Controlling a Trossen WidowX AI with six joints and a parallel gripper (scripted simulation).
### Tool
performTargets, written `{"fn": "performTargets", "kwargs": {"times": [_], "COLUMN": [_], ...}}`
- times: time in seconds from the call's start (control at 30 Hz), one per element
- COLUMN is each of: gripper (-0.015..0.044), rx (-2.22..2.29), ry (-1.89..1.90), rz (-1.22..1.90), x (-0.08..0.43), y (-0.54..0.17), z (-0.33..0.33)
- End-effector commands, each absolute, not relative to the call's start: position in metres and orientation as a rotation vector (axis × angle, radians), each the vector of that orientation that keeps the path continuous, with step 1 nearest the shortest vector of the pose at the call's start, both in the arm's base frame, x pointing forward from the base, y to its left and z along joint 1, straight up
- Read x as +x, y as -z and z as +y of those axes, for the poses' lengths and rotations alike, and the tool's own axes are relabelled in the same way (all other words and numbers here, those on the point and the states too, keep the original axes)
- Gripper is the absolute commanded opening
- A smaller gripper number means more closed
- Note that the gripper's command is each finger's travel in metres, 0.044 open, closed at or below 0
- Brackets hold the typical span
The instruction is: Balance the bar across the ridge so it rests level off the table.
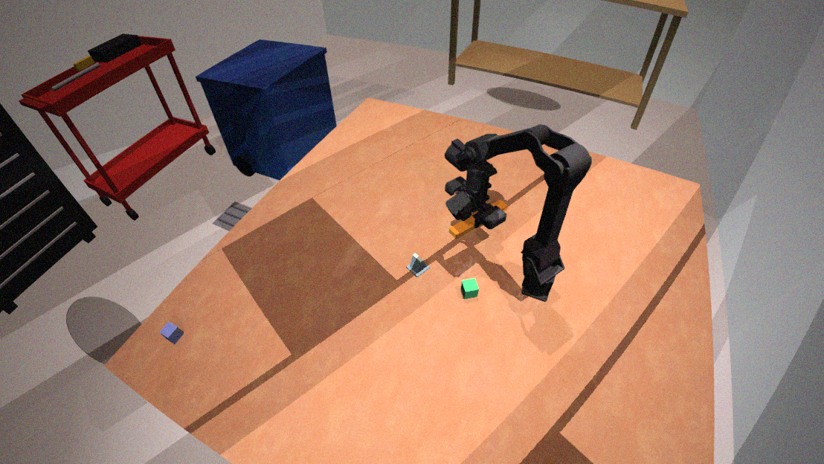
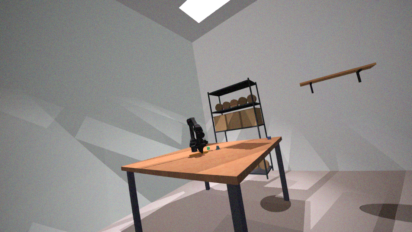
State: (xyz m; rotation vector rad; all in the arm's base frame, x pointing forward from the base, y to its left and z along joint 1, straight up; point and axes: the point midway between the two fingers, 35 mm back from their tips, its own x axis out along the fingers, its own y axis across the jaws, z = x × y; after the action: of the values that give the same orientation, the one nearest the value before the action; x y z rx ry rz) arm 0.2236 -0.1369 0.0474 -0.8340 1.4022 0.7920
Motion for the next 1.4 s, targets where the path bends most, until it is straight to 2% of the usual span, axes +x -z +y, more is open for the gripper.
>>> {"fn": "performTargets", "kwargs": {"times": [0.0, 0.13, 0.27, 0.3, 1.37], "gripper": [0.0137, 0.0111, 0.0006, 0.0000, 0.0000], "rx": [-0.834, -0.834, -0.834, -0.834, -0.837], "ry": [-0.792, -0.792, -0.792, -0.792, -0.796], "rz": [1.402, 1.402, 1.402, 1.402, 1.397], "x": [0.224, 0.224, 0.224, 0.225, 0.222], "y": [-0.047, -0.047, -0.054, -0.056, -0.139], "z": [-0.137, -0.137, -0.137, -0.138, -0.136]}}
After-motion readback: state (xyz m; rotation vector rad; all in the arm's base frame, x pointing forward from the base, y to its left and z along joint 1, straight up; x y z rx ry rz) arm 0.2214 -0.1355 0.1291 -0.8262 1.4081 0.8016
